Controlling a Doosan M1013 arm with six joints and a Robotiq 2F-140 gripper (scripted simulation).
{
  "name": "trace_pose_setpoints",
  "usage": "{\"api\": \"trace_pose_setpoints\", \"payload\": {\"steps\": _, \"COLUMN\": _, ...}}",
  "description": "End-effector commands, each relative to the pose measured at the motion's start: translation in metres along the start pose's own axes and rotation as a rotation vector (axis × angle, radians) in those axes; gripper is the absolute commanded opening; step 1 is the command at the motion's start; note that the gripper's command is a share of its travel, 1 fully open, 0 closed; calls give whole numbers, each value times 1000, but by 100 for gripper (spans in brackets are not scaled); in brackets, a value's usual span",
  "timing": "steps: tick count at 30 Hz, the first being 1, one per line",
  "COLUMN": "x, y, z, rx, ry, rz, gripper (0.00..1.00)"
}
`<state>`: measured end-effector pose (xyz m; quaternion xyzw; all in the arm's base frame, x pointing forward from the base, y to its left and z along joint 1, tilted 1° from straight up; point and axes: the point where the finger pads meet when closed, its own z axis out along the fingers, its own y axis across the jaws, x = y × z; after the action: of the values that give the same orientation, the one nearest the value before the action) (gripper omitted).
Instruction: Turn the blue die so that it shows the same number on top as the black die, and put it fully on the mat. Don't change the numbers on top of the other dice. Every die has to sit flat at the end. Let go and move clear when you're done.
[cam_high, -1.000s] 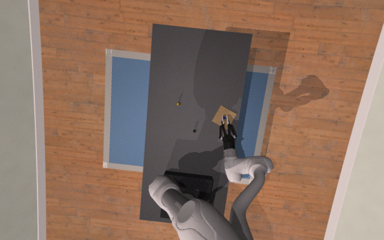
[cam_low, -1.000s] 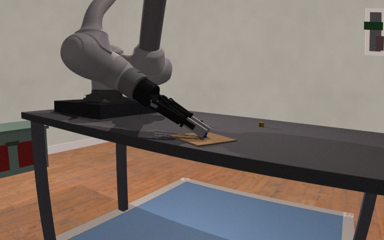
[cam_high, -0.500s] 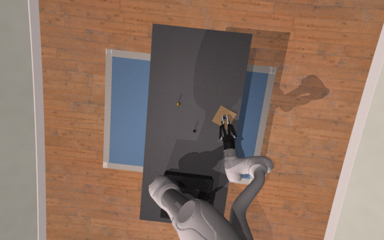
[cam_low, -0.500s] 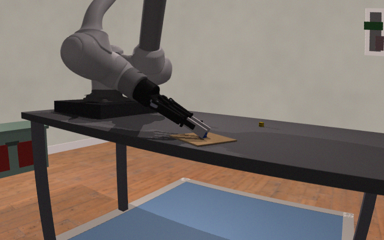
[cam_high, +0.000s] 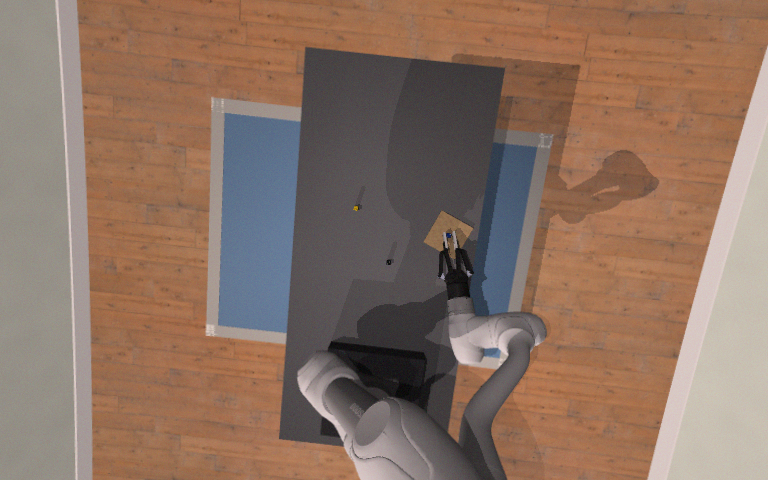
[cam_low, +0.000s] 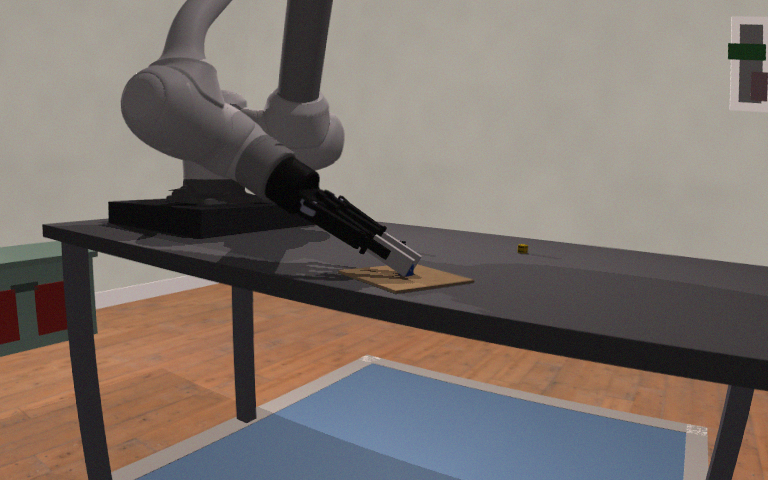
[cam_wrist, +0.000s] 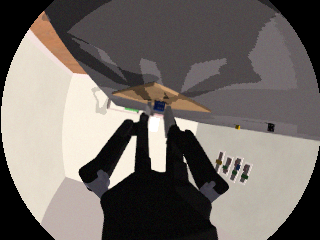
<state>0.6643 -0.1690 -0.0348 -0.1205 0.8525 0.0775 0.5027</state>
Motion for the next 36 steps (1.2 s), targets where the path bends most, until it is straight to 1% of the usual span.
{"api": "trace_pose_setpoints", "payload": {"steps": 1, "x": 0, "y": 0, "z": 0, "rx": 0, "ry": 0, "rz": 0, "gripper": 27}}
{"api": "trace_pose_setpoints", "payload": {"steps": 16, "x": 0, "y": 0, "z": -2, "rx": 0, "ry": 0, "rz": 0, "gripper": 27}}
{"api": "trace_pose_setpoints", "payload": {"steps": 20, "x": 0, "y": 0, "z": -11, "rx": 0, "ry": 0, "rz": 0, "gripper": 27}}
{"api": "trace_pose_setpoints", "payload": {"steps": 22, "x": 0, "y": 0, "z": -11, "rx": 0, "ry": 0, "rz": 0, "gripper": 27}}
{"api": "trace_pose_setpoints", "payload": {"steps": 31, "x": 0, "y": 0, "z": -43, "rx": 0, "ry": 0, "rz": 0, "gripper": 27}}
{"api": "trace_pose_setpoints", "payload": {"steps": 36, "x": 0, "y": 0, "z": -50, "rx": 0, "ry": 0, "rz": 0, "gripper": 27}}
